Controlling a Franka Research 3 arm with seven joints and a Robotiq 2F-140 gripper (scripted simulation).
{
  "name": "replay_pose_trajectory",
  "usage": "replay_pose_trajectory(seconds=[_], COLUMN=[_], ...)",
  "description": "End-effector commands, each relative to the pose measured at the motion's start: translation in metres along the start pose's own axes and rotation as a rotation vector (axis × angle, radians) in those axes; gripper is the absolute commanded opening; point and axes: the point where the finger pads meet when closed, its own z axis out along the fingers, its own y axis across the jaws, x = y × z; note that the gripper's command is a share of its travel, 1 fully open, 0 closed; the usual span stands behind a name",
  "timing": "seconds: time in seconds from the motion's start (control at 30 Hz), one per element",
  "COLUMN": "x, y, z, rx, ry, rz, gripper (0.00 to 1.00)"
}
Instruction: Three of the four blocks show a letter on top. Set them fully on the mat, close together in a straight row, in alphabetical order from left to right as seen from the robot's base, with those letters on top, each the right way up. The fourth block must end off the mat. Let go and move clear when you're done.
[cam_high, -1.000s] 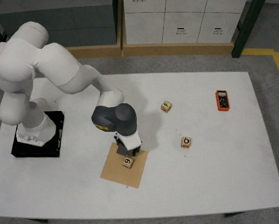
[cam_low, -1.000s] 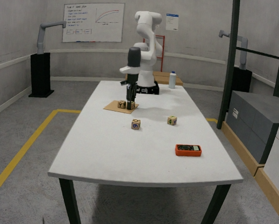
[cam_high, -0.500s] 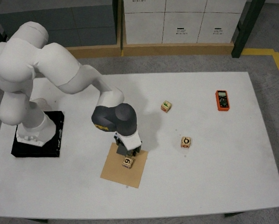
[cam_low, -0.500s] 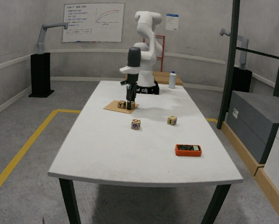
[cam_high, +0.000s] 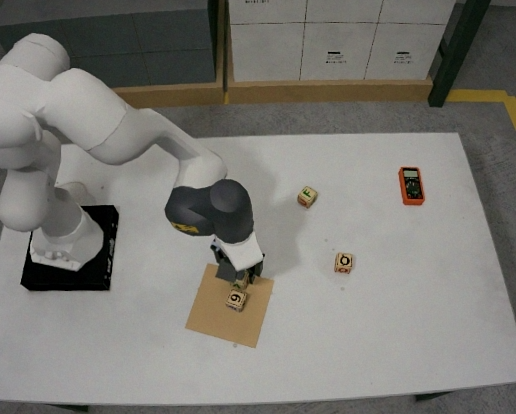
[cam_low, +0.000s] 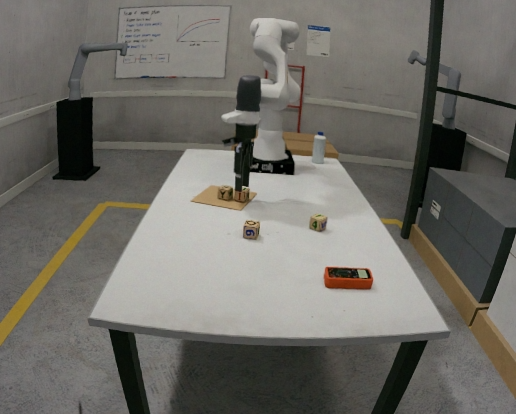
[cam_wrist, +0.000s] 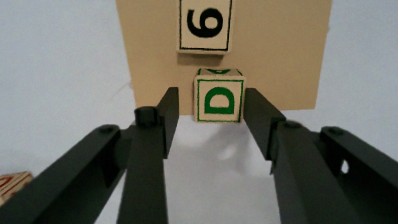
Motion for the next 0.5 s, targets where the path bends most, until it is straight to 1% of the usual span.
replay_pose_trajectory(seconds=[0.0,0.03,0.1,0.27,0.43,0.47], x=[0.001,0.001,0.001,0.001,0.001,0.001], y=[0.007,0.007,0.007,0.006,0.006,0.006], z=[-0.018,-0.023,-0.023,-0.04,-0.043,-0.043], rx=[-0.022,-0.022,-0.022,-0.022,-0.022,-0.022], ry=[0.006,0.006,0.006,0.006,0.006,0.006], rz=[0.012,0.012,0.012,0.012,0.012,0.012], gripper=[0.44,0.44,0.44,0.44,0.44,1.0])
